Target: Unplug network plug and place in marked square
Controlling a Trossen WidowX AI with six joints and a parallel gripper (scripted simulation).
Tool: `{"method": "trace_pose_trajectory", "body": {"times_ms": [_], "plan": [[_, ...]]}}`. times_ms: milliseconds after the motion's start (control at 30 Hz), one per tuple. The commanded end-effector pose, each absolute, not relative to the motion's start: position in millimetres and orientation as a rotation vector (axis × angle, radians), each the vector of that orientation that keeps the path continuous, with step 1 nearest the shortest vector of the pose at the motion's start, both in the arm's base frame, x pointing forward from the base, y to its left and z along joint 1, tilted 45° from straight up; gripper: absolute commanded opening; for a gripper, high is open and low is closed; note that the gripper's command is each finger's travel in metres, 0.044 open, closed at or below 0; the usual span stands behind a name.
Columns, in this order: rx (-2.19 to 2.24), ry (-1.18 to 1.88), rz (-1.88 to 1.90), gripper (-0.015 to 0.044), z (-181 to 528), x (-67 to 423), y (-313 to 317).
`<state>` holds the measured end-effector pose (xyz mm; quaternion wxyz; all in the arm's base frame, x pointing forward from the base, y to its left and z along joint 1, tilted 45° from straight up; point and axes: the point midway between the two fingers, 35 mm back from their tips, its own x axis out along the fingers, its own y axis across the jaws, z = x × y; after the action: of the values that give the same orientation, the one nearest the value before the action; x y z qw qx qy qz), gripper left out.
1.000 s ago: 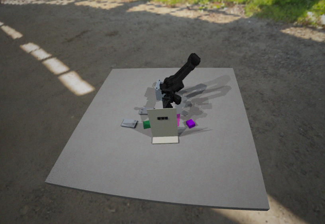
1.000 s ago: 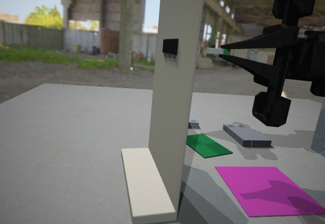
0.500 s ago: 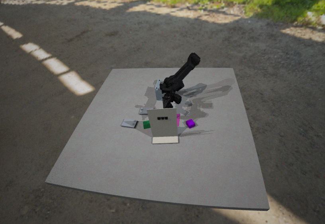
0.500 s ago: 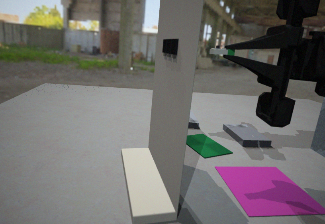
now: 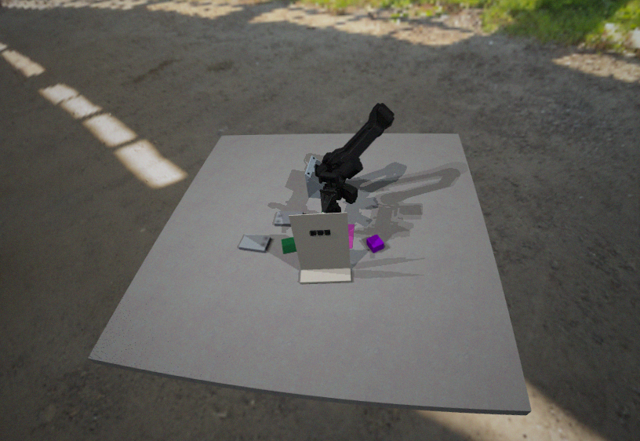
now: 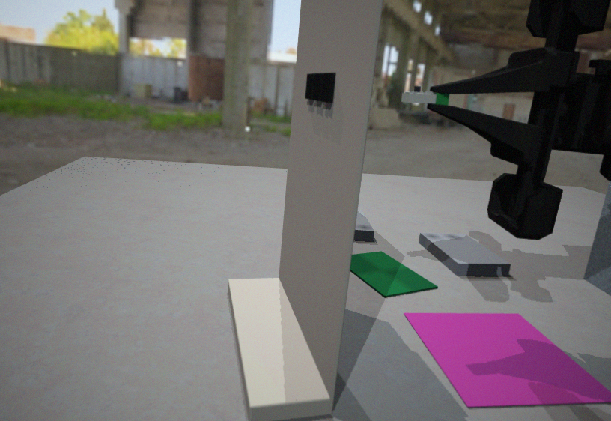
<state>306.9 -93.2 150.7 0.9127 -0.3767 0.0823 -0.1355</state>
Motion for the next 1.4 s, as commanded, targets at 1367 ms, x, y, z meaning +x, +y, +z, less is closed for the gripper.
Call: {"method": "trace_pose_trajectory", "body": {"times_ms": [1367], "plan": [[-0.864, 0.272, -0.018, 0.0000, 149.0, 284.7, -113.1]]}}
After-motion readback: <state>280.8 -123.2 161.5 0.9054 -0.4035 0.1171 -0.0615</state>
